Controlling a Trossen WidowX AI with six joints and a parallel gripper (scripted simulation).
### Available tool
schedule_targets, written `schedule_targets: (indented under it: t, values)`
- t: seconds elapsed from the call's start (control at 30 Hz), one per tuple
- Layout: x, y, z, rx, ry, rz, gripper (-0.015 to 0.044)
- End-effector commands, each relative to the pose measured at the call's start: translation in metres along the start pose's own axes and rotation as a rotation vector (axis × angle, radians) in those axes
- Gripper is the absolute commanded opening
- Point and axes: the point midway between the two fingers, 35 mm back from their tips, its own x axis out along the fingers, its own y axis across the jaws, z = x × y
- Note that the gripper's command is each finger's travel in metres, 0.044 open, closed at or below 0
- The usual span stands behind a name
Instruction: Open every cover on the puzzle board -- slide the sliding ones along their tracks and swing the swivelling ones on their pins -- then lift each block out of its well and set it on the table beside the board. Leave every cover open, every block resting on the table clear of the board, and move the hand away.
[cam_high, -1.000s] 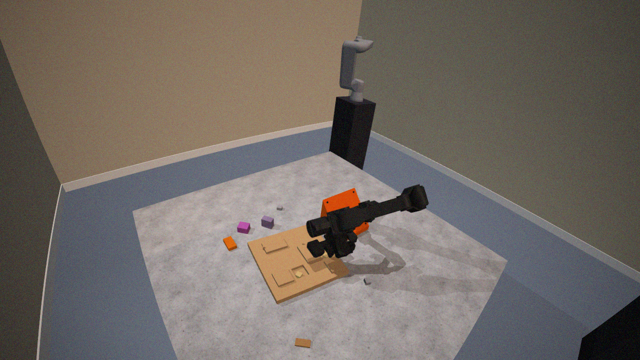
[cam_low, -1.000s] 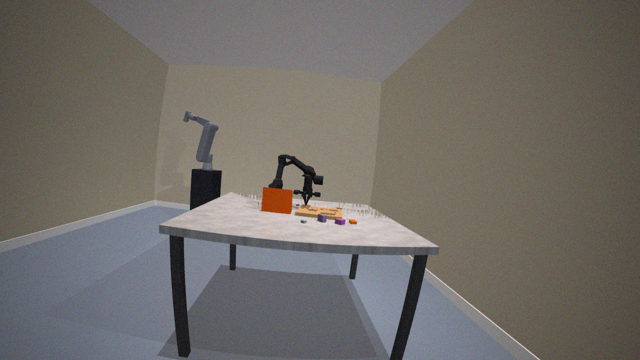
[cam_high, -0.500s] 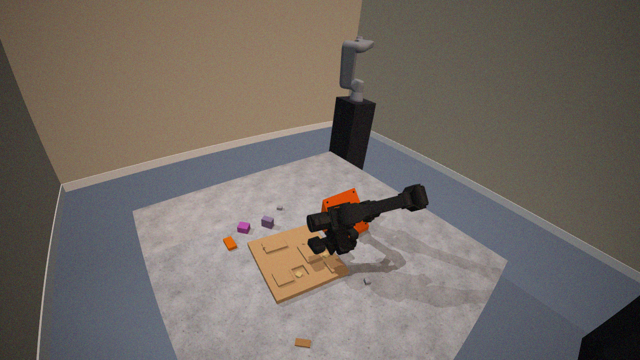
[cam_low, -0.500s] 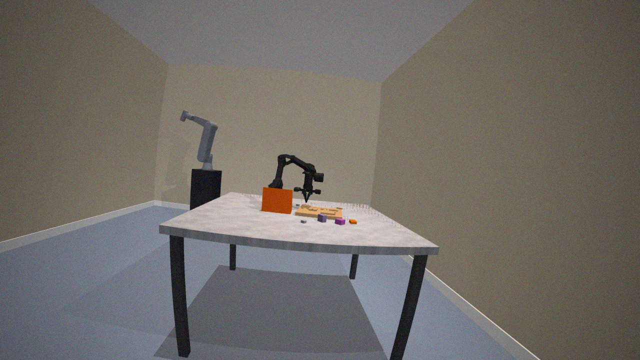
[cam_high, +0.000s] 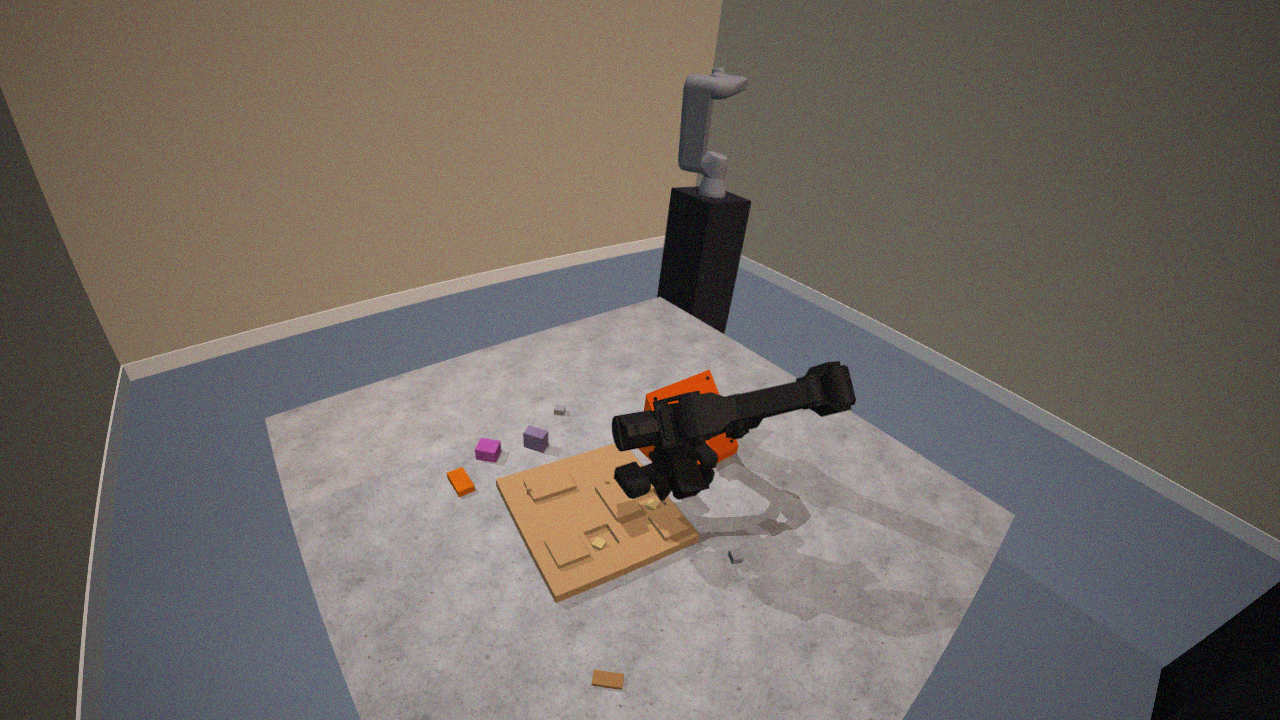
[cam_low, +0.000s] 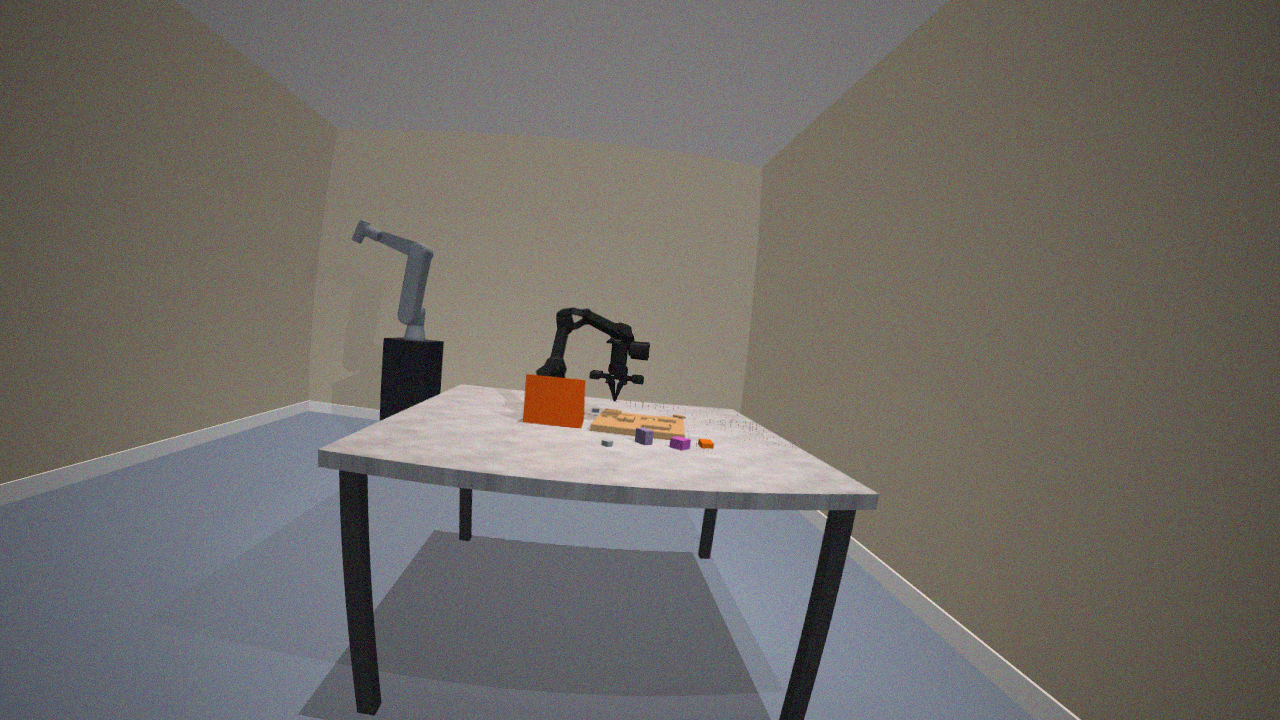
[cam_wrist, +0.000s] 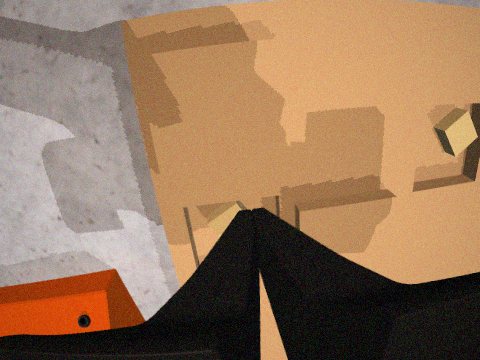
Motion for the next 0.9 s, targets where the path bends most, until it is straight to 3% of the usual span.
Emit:
schedule_targets:
  t: [0.0,0.43,0.87]
  values:
    - [-0.003,-0.017,-0.005,-0.001,0.002,0.000,0.0000]
    - [-0.012,-0.084,-0.033,-0.008,0.004,-0.005,0.0000]
    - [-0.012,-0.087,-0.035,-0.008,0.005,-0.005,0.0000]
